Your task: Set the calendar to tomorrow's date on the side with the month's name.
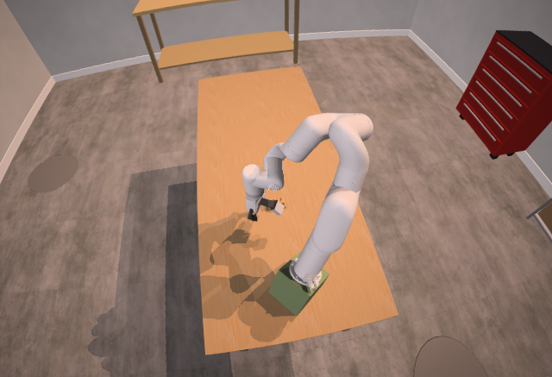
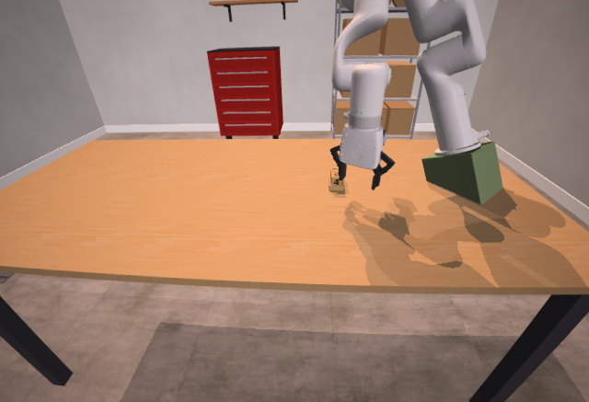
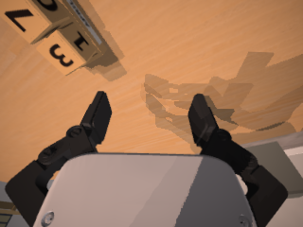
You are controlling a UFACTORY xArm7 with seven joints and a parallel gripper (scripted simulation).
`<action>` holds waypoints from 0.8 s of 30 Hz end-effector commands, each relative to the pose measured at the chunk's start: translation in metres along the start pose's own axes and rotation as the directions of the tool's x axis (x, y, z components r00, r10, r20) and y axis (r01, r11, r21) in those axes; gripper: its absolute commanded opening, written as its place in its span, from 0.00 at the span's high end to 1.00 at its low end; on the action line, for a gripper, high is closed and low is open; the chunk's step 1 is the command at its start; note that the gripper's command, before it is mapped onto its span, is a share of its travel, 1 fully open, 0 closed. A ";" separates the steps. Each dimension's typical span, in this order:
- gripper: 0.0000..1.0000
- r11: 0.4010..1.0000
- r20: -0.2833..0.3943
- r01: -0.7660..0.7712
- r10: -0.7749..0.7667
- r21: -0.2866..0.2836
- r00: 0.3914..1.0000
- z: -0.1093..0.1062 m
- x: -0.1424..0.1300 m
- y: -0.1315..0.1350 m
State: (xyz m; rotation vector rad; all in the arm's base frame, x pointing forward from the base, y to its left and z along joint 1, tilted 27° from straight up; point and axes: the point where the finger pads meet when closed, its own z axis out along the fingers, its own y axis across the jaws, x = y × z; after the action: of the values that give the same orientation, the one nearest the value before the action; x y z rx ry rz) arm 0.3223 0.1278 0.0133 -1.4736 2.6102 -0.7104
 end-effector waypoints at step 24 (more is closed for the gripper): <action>0.00 1.000 0.003 0.000 0.000 0.001 1.000 -0.006 0.040 0.013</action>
State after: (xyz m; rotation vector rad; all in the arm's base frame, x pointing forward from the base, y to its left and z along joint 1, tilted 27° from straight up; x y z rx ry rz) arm 0.2890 0.1015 0.0192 -1.4734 2.6101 -0.7097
